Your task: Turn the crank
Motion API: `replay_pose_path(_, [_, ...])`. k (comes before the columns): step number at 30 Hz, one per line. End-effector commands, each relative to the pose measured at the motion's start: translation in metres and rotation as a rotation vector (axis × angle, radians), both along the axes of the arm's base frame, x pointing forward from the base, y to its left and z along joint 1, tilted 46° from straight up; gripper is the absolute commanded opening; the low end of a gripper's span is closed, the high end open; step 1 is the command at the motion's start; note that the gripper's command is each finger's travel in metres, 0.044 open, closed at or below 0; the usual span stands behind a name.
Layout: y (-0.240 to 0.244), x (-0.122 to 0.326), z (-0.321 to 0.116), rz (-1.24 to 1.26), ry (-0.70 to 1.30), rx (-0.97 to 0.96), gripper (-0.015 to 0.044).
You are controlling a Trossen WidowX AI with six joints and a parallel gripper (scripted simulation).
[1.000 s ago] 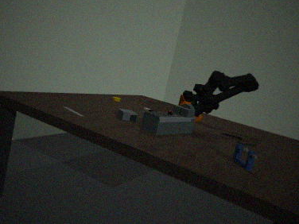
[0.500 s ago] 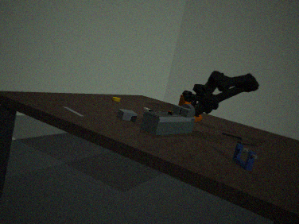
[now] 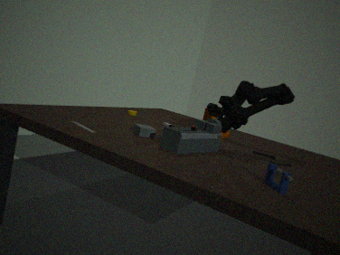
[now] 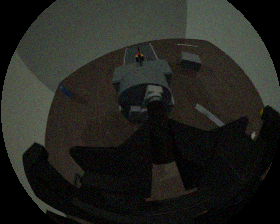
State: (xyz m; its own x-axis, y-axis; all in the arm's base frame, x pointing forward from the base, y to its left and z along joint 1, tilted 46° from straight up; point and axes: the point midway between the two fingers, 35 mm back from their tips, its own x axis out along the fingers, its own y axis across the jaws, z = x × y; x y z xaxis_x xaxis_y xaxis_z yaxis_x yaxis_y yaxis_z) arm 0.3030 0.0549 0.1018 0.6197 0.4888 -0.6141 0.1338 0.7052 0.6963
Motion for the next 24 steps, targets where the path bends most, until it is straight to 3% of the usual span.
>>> replay_pose_path(1, [-0.0037, -0.0017, -0.0083, -0.015, 0.018, -0.011, 0.0])
replay_pose_path(24, [-0.0036, -0.0026, -0.0156, -0.015, 0.018, -0.011, 0.0])
